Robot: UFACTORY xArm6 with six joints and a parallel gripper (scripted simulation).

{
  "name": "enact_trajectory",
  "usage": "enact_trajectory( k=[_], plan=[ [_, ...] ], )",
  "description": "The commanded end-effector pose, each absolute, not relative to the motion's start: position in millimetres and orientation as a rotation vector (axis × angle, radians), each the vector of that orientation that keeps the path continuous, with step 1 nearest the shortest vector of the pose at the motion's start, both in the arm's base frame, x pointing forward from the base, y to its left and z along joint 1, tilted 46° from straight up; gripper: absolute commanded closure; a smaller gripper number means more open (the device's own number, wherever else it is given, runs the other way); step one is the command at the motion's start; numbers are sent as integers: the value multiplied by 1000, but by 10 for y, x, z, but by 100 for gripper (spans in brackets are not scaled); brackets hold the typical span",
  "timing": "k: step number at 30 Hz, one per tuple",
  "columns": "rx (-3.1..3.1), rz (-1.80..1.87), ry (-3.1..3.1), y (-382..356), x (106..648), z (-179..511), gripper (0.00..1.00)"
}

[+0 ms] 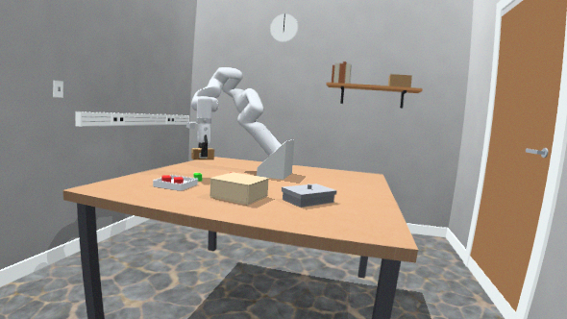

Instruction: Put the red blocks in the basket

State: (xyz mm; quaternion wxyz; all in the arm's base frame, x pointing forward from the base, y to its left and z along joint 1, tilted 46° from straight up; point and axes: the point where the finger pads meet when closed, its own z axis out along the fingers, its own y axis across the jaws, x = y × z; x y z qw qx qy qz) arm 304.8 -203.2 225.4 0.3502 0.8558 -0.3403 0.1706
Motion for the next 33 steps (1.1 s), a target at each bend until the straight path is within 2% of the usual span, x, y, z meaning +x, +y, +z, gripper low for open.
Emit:
enact_trajectory(
  k=[1, 33],
  plan=[
    [2216, 446, -882, -2112, 3068, 2187, 38],
    [2216, 446, -882, -2559, 3106, 1753, 38]
  ],
)
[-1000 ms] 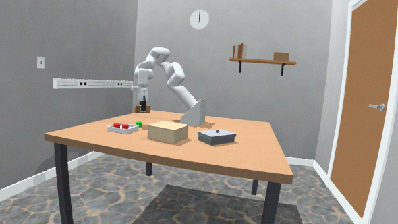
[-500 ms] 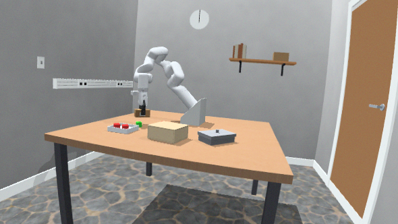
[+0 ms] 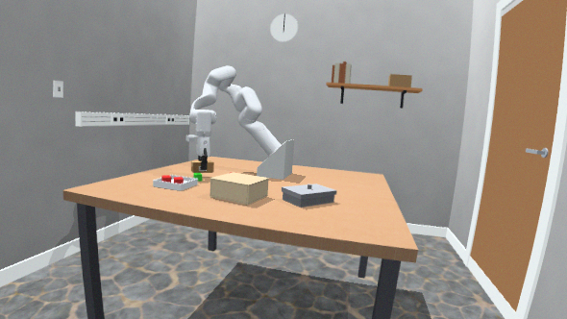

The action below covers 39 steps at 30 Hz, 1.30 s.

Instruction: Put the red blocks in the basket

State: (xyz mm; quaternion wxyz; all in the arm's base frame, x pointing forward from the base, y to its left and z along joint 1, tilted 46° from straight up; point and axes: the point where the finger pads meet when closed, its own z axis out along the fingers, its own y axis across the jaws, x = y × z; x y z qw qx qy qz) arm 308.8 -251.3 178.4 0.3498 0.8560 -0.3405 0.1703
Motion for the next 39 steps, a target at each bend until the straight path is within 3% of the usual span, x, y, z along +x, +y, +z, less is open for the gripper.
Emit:
enact_trajectory(
  k=[1, 39],
  plan=[
    [2216, 446, -882, -2570, 3107, 1742, 38],
    [2216, 446, -882, -2700, 3118, 1615, 38]
  ],
)
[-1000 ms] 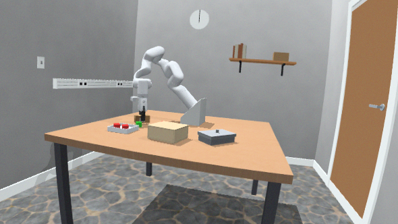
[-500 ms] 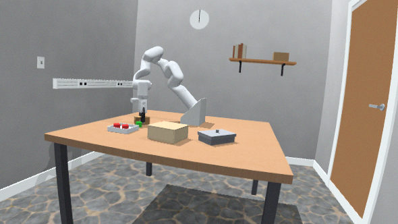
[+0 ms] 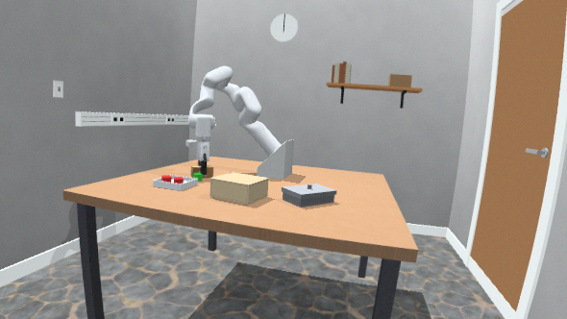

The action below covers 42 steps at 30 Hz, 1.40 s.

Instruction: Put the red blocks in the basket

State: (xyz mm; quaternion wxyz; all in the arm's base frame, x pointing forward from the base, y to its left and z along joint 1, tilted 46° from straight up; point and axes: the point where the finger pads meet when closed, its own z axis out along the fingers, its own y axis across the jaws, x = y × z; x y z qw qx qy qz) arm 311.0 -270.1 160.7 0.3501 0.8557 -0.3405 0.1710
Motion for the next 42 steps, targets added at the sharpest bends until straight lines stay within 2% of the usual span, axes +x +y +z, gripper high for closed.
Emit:
enact_trajectory(
  k=[1, 9, 10, 42],
  plan=[
    [2216, 446, -882, -2700, 3118, 1615, 38],
    [2216, 446, -882, -2700, 3118, 1615, 38],
    [2216, 446, -882, -2700, 3118, 1615, 27],
    [2216, 446, -882, -2700, 3118, 1615, 27]
  ],
)
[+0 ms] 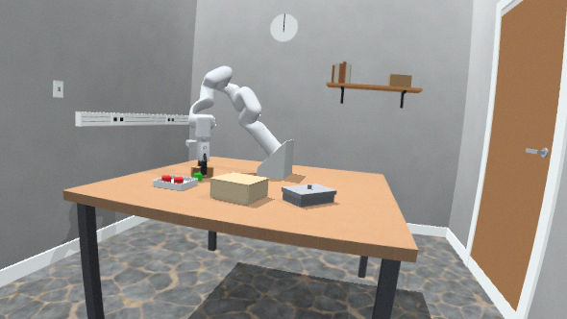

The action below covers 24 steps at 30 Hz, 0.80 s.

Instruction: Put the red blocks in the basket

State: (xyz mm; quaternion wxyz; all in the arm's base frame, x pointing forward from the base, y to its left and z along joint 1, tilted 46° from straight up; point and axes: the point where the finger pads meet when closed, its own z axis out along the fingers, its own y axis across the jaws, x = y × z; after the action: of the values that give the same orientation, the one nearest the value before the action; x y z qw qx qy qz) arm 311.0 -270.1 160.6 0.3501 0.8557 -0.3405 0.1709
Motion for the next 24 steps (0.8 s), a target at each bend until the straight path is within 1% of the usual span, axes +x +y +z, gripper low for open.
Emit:
enact_trajectory(
  k=[1, 18, 24],
  plan=[
    [2216, 446, -882, -2700, 3118, 1615, 27],
    [2216, 446, -882, -2590, 3109, 1722, 27],
    [2216, 446, -882, -2438, 3097, 1870, 27]
  ],
)
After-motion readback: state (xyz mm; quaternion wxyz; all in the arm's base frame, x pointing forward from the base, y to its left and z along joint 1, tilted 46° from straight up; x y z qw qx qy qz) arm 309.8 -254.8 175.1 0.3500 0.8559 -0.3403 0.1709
